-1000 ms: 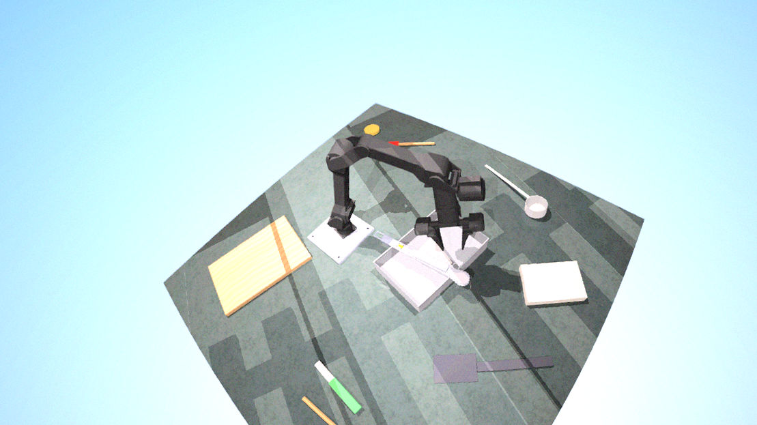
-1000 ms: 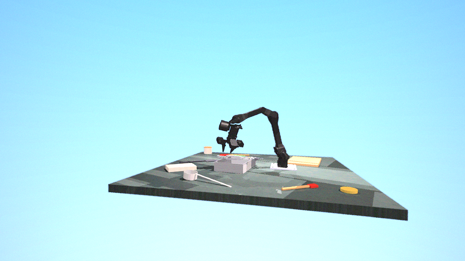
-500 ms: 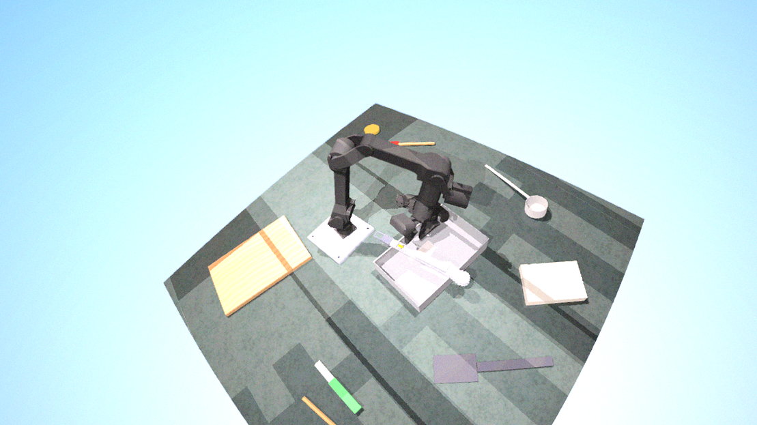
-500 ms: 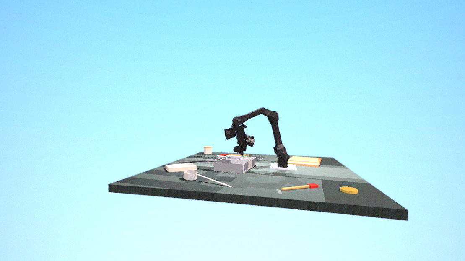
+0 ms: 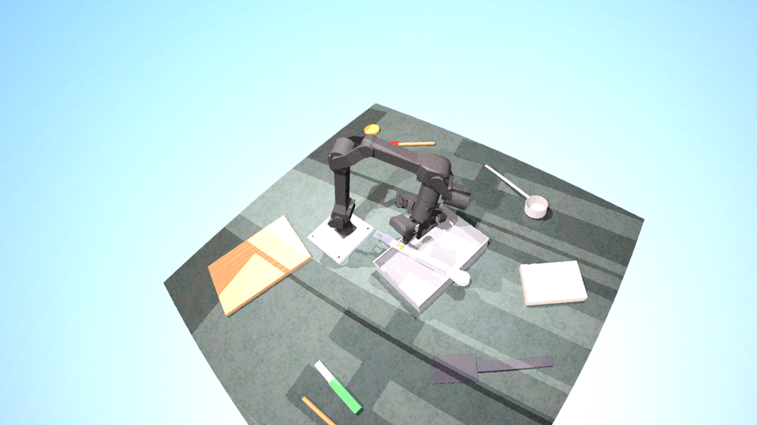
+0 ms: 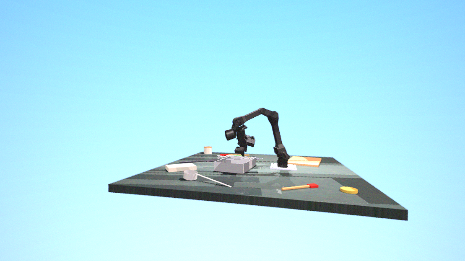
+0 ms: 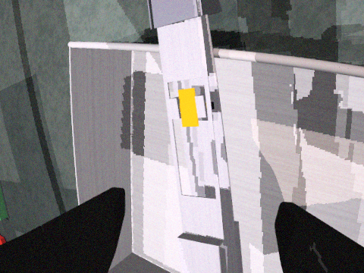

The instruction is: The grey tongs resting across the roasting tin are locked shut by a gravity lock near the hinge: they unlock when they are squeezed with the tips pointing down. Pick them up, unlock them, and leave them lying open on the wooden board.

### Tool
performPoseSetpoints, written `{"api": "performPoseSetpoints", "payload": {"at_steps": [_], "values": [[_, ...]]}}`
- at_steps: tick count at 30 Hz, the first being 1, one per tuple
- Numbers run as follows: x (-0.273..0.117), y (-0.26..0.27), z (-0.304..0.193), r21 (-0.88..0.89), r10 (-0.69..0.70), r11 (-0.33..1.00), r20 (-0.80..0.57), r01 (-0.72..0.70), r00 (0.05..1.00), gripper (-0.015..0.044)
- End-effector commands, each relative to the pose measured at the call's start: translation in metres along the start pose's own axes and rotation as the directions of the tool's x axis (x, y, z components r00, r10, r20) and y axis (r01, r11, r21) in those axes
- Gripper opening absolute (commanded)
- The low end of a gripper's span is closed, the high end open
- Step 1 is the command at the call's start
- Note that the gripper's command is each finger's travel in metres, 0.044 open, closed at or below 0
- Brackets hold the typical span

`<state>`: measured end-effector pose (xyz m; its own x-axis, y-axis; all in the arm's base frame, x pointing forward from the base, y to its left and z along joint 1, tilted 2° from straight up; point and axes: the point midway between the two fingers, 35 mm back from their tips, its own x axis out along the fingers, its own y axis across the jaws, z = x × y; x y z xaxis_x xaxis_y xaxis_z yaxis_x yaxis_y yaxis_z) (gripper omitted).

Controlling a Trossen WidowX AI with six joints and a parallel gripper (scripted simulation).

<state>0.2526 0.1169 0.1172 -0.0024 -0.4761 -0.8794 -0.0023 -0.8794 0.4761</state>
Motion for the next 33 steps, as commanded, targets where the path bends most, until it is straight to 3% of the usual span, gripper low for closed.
{"api": "performPoseSetpoints", "payload": {"at_steps": [1, 33], "values": [[0.006, 0.0, -0.001, -0.004, 0.004, 1.0, 0.0, -0.004, 1.0, 0.026], [0.059, 0.001, -0.001, -0.004, 0.006, 1.0, 0.0, -0.006, 1.0, 0.026]]}}
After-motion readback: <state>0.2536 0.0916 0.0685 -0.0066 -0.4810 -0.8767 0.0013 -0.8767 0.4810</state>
